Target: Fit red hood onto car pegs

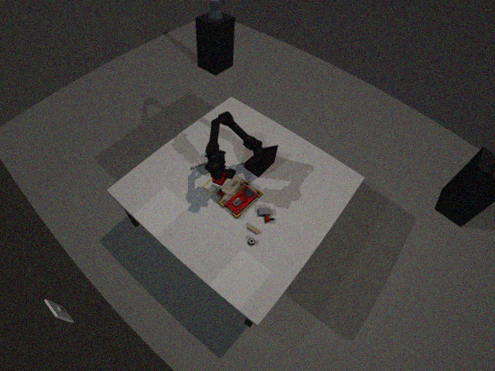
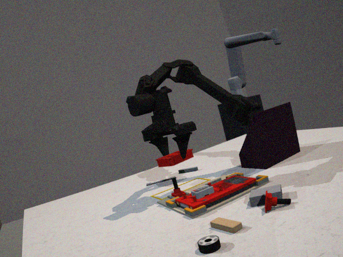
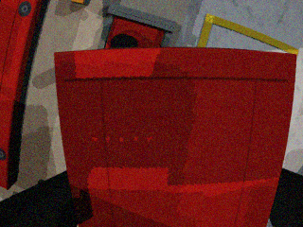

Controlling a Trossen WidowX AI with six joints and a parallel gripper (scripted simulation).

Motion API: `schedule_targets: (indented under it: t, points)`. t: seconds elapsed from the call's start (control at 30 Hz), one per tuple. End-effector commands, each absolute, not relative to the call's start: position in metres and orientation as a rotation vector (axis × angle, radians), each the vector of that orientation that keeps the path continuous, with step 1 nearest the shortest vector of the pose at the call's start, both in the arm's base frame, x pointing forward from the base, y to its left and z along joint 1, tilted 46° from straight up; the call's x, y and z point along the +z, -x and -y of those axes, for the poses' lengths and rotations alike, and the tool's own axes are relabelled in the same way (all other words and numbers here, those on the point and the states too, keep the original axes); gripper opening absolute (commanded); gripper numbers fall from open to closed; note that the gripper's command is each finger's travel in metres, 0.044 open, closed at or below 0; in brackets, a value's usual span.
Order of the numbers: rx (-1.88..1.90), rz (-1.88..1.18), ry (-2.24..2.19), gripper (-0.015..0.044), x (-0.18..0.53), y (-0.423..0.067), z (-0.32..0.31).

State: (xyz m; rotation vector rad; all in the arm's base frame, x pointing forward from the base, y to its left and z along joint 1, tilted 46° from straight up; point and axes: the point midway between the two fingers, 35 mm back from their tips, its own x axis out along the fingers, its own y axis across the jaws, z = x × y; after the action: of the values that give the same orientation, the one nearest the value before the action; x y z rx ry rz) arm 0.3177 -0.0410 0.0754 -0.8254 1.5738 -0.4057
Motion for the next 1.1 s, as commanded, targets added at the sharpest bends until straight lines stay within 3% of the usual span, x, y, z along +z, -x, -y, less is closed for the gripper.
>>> schedule_targets:
  t: [0.0,1.07]
  points:
    - [-0.423,-1.566,0.800,0.0000,0.065,-0.325,0.029]
    - [-0.636,-1.462,0.596,0.0000,-0.032,-0.351,-0.066]
